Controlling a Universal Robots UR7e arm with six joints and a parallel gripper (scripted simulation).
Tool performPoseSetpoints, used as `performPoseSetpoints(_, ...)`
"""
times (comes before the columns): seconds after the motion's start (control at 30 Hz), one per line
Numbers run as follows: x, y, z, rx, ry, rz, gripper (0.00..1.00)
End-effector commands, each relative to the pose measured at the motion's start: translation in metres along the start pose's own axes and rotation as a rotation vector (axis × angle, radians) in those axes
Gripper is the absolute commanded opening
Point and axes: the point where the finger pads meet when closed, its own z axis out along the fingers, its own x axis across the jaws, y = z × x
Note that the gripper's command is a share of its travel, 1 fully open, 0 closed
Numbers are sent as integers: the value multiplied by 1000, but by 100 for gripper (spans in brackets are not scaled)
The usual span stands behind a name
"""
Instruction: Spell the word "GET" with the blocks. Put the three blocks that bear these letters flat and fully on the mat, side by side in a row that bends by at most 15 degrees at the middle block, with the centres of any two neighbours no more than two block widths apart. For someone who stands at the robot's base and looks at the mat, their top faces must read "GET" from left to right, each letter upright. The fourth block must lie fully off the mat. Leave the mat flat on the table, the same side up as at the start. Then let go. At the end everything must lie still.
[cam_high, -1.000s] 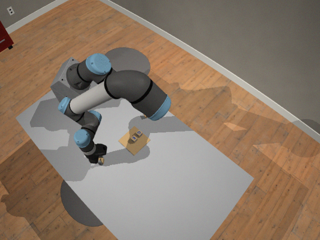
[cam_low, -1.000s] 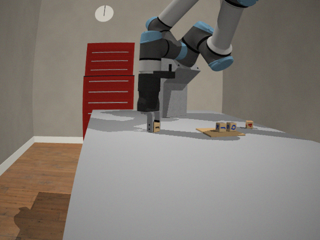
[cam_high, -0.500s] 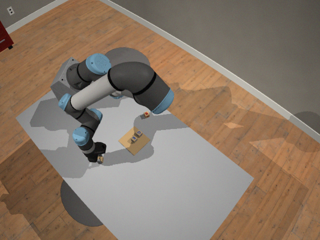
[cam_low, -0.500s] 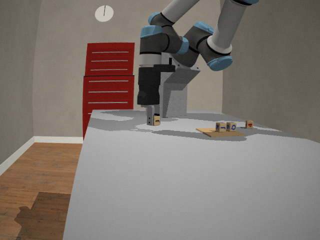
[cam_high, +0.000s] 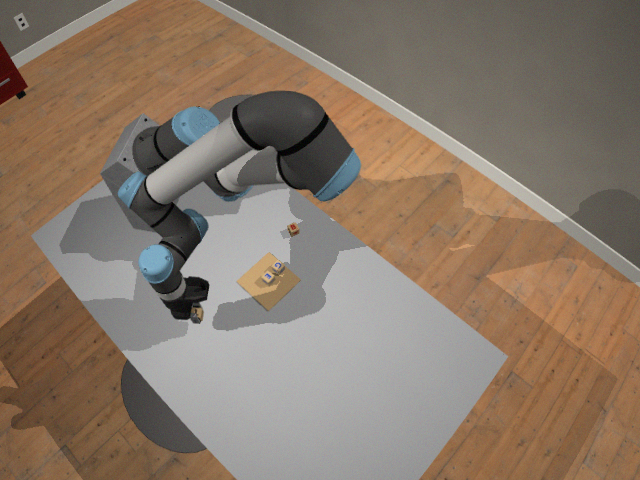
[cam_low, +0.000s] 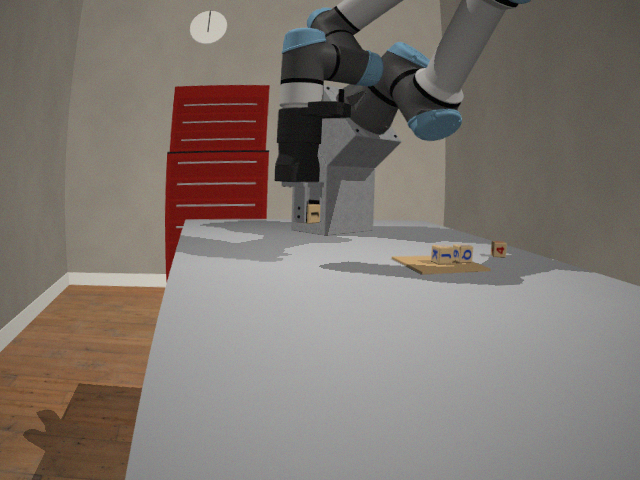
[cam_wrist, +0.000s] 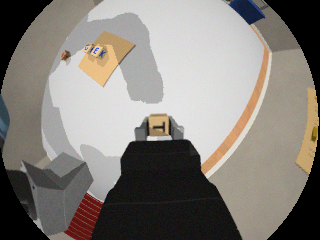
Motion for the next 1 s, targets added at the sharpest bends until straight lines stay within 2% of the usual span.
performPoseSetpoints(0.0,-1,0,-22,1,-4,0,57)
performPoseSetpoints(0.37,0,1,-33,0,-3,-1,57)
performPoseSetpoints(0.83,-2,0,-33,2,-5,-1,57)
performPoseSetpoints(0.97,-7,-8,-32,2,-9,-35,57)
